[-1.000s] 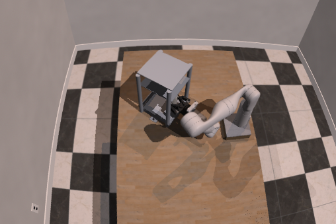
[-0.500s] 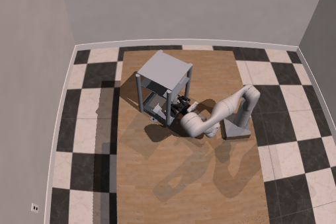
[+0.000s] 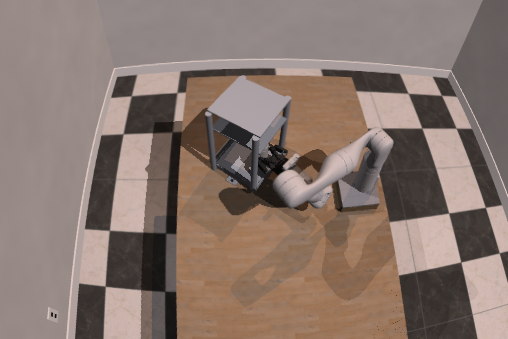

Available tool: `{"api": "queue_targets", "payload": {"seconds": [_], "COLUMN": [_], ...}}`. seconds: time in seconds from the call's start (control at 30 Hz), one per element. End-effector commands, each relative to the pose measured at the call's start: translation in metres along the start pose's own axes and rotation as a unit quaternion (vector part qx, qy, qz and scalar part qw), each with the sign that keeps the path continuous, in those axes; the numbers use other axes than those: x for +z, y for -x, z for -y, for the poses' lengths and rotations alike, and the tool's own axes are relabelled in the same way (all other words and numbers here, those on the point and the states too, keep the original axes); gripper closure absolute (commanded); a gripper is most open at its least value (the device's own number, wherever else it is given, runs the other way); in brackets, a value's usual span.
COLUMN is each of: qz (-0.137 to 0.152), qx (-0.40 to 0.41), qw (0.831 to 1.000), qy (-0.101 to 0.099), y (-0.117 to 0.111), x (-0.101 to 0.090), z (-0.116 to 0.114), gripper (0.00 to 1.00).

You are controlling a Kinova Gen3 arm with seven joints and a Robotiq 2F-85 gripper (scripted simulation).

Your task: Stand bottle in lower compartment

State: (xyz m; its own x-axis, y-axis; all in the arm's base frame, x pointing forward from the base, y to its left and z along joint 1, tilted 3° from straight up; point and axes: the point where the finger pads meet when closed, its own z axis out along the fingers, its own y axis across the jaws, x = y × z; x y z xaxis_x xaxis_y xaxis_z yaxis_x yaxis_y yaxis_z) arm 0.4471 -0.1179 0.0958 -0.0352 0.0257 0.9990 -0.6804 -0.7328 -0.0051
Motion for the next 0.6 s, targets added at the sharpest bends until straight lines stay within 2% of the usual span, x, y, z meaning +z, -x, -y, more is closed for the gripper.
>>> {"api": "queue_targets", "payload": {"seconds": [0.0,0.1,0.13,0.2,0.23,0.3,0.33,0.47,0.5,0.57], "qz": [-0.001,-0.001,-0.001,-0.001,-0.001,-0.001,-0.001,-0.001,-0.001,-0.001], "qx": [0.0,0.0,0.0,0.0,0.0,0.0,0.0,0.0,0.0,0.0], "qw": [1.0,1.0,1.0,1.0,1.0,1.0,1.0,1.0,1.0,1.0], "qy": [0.0,0.0,0.0,0.0,0.0,0.0,0.0,0.0,0.0,0.0], "y": [-0.0007,-0.0007,-0.0007,-0.0007,-0.0007,-0.0007,-0.0007,-0.0007,-0.0007,-0.0007], "x": [0.0001,0.0001,0.0001,0.0001,0.0001,0.0001,0.0001,0.0001,0.0001,0.0001], "z": [0.0001,0.0001,0.0001,0.0001,0.0001,0.0001,0.0001,0.0001,0.0001,0.0001], "gripper": [1.0,1.0,0.84,0.84,0.69,0.69,0.53,0.53,0.38,0.38]}}
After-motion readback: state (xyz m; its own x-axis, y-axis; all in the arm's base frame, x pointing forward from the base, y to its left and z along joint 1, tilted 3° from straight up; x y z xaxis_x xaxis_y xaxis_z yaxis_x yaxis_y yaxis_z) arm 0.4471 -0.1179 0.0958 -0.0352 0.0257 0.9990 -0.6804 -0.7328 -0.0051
